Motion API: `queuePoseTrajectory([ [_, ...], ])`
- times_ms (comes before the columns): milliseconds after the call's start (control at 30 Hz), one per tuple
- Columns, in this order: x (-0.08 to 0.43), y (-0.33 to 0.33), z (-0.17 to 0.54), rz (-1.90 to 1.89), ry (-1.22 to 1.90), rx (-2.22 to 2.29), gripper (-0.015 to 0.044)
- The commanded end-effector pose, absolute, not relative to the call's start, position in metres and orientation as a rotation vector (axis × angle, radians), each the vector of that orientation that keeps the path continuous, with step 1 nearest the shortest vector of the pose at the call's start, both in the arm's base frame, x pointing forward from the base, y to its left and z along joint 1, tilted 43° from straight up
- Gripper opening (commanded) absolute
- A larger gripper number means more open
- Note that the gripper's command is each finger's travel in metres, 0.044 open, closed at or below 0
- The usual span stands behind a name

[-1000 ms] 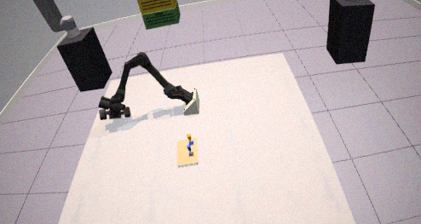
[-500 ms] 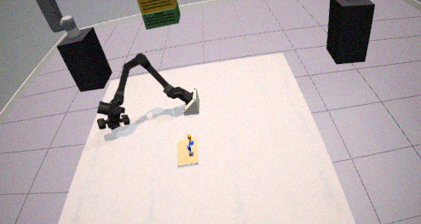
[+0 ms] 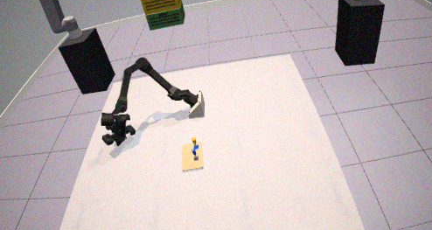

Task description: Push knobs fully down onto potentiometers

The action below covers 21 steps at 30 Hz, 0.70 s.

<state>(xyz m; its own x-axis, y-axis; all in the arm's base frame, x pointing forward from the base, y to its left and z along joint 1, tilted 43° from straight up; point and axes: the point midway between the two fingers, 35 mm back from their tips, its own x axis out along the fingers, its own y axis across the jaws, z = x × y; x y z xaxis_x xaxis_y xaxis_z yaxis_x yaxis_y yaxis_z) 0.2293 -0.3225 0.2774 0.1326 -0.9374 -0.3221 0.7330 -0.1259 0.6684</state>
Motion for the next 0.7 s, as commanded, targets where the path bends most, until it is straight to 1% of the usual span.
queuePoseTrajectory([
  [0, 0.255, -0.307, 0.266, -1.424, -0.172, 0.838, 0.0],
  [267, 0.297, -0.267, 0.228, -1.334, 0.028, 0.837, 0.0],
  [667, 0.339, -0.203, 0.183, -1.224, 0.377, 0.701, 0.0],
])
